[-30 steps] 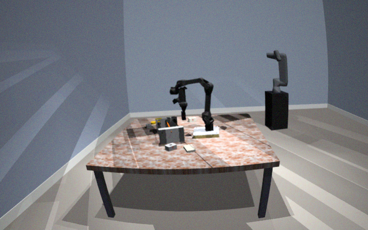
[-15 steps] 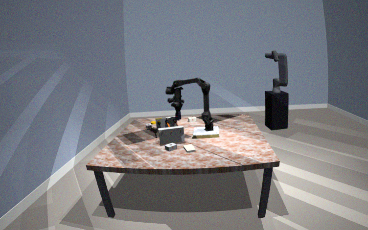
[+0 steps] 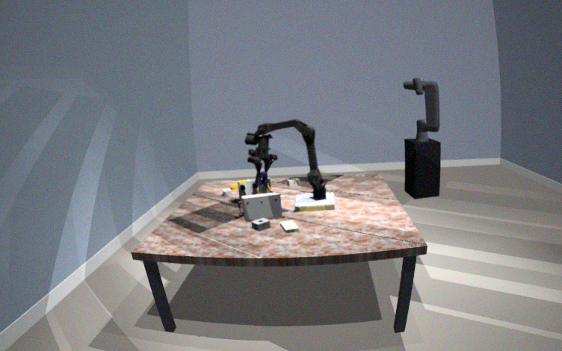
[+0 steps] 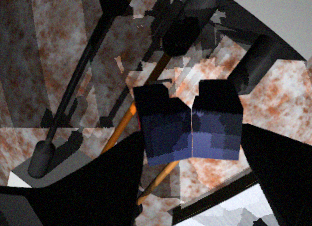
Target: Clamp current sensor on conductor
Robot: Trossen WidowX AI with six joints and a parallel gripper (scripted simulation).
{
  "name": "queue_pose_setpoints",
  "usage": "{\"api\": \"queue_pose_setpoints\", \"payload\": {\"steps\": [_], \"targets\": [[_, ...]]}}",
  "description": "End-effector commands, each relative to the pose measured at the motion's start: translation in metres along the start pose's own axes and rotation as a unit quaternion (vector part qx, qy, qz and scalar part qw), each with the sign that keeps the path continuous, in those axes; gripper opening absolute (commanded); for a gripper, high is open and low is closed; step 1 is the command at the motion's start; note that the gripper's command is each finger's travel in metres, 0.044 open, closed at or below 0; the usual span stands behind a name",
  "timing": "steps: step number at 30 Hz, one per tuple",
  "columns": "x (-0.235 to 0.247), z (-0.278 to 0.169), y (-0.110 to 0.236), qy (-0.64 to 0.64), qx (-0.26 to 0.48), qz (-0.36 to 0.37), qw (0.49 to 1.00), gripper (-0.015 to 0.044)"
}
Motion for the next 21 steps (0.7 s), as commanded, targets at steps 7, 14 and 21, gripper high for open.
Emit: {"api": "queue_pose_setpoints", "payload": {"steps": [7,14,21], "targets": [[0.023,0.027,-0.004,-0.155,-0.026,0.026,0.987,0.0],[0.039,0.043,-0.009,-0.256,-0.033,0.045,0.965,0.0],[0.052,0.054,-0.014,-0.332,-0.035,0.061,0.941,0.0]]}}
Point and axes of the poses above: the point midway between the two fingers, 35 mm back from their tips, its own y axis back along the fingers, its own x axis across the jaws, z = x × y, the point moved 8 cm from there along y, back along the fingers, and after that the axes turned 15 degrees about y, right-handed, at the moved point
